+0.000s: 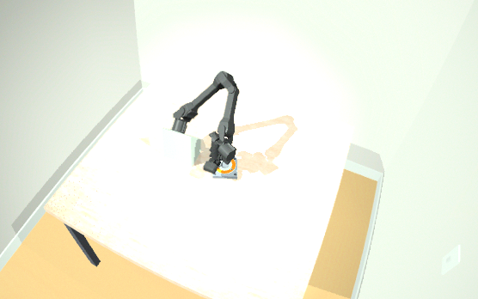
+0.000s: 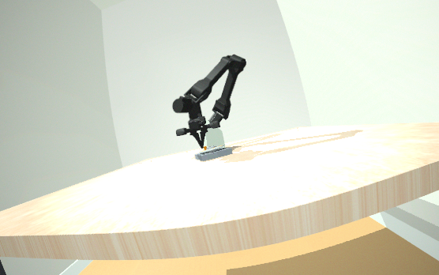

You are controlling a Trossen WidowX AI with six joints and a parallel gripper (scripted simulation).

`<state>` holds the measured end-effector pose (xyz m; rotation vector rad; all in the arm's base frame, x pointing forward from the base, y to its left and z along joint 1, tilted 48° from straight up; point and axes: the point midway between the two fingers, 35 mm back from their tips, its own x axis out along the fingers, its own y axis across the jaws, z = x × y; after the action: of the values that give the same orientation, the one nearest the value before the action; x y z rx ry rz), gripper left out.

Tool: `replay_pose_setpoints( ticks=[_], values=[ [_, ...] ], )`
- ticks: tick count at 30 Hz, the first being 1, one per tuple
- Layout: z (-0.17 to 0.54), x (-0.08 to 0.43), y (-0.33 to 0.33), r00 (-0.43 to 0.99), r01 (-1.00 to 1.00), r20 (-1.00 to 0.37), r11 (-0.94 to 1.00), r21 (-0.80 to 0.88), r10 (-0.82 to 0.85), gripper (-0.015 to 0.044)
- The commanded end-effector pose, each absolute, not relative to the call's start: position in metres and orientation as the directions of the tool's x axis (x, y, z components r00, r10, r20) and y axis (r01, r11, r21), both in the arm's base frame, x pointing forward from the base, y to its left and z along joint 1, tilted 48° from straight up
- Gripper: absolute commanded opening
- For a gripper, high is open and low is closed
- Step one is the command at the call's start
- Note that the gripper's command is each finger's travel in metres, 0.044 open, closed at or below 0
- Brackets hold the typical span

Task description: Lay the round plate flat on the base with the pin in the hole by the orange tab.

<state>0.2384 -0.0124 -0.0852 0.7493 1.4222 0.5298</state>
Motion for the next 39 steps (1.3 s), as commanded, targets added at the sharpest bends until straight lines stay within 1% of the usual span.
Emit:
replay_pose_setpoints(
  ticks=[1,39],
  values=[
    [-0.082,0.232,-0.007,0.089,0.115,-0.675,0.665,0.738,0.733,0.0000],
    [-0.063,0.222,0.012,0.089,0.116,-0.674,0.664,0.739,0.734,0.0000]
  ],
)
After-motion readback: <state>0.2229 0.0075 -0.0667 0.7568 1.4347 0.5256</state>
